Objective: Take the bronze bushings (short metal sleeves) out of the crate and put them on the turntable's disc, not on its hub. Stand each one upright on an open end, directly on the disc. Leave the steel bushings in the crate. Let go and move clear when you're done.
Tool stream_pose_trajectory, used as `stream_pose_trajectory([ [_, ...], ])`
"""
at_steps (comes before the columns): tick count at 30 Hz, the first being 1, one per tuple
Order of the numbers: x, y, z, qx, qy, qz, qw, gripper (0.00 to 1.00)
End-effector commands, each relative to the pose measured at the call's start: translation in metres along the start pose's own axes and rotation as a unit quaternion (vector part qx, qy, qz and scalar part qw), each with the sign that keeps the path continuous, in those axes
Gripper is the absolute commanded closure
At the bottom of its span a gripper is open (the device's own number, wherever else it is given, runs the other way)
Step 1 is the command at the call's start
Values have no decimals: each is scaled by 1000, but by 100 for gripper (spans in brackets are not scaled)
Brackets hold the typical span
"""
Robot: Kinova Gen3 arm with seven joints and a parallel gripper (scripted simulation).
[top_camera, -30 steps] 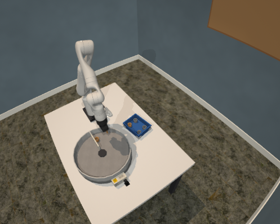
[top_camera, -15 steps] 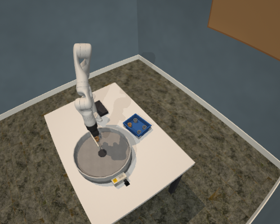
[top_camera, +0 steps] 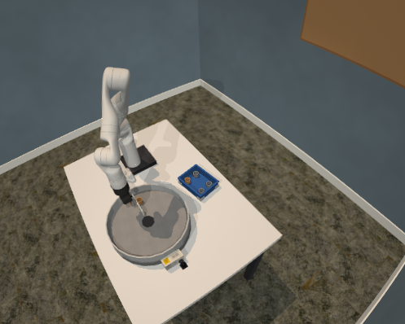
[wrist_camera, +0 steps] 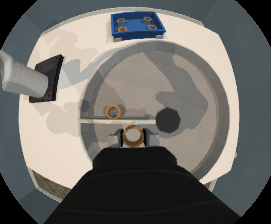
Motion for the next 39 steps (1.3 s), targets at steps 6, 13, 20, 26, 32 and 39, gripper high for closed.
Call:
stream_pose_trajectory([
  [6, -3, -1, 28, -1, -10, -1, 1000, 100],
  [13, -3, -1, 36, -1, -10, -1, 1000, 100],
  [20, -4, -1, 41, -1, -10, -1, 1000, 100],
  [26, -4, -1, 42, -1, -10, -1, 1000, 100],
  [32, -4, -1, 42, -1, -10, -1, 1000, 100],
  [39, -4, -1, 42, -1, -10, -1, 1000, 100],
])
Point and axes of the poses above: the point where the finger pads meet when closed, its own y axis back along the fingers, its own x axis across the jaws, z = x × y, the point moved 7 cm from there along y, back along the fingers, and after that the axes turned 2 degrees about y, right-handed, at the moved point
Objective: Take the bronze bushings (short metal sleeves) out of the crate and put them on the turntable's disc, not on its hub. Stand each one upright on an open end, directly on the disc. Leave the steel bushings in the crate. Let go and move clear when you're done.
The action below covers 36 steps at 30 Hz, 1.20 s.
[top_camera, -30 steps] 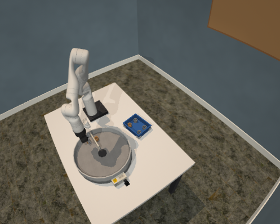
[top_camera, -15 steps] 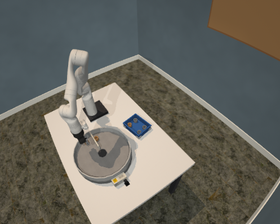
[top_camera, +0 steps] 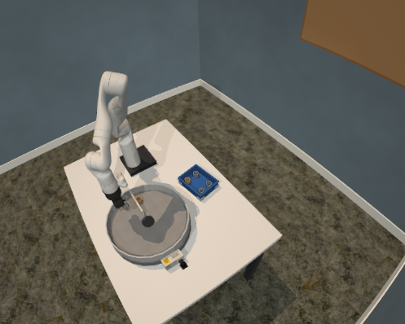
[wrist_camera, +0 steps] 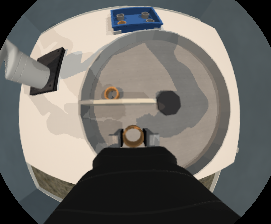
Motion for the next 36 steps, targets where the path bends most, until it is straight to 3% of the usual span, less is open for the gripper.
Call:
stream_pose_trajectory([
  [1, 0, 1, 0, 0, 0, 1, 1000, 100],
  [24, 0, 0, 0, 0, 0, 1, 1000, 100],
  [30, 0, -24, 1, 0, 0, 1, 1000, 100],
  [36, 0, -26, 1, 0, 0, 1, 1000, 100],
])
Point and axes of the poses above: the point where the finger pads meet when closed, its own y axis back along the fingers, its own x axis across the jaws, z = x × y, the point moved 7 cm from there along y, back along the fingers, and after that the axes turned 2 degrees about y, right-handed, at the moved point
